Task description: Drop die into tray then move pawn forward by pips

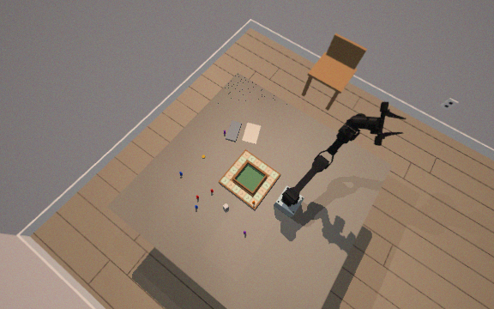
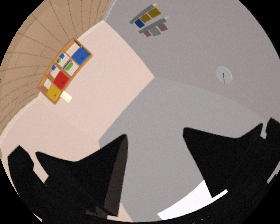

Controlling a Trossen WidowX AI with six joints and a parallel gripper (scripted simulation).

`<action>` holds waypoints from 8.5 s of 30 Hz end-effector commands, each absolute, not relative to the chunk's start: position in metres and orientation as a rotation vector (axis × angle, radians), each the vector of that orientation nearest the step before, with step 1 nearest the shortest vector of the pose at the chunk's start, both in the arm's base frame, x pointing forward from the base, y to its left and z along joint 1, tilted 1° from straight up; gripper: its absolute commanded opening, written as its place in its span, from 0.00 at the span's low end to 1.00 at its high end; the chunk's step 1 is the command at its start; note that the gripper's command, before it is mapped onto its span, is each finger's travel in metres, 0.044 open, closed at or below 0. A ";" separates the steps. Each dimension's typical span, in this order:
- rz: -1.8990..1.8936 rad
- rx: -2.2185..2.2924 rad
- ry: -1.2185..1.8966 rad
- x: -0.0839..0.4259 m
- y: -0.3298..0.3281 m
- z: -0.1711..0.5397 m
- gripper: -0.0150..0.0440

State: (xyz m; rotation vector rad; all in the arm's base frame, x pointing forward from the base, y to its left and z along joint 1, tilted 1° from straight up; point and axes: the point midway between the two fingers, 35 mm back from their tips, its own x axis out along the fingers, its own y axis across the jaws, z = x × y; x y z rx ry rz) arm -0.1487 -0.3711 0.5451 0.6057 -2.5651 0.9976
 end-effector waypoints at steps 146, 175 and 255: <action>-0.180 0.210 1.536 0.265 0.264 -0.039 0.41; -0.171 0.199 1.535 0.274 0.246 0.082 0.25; 0.080 -0.039 0.693 0.289 0.029 0.024 0.25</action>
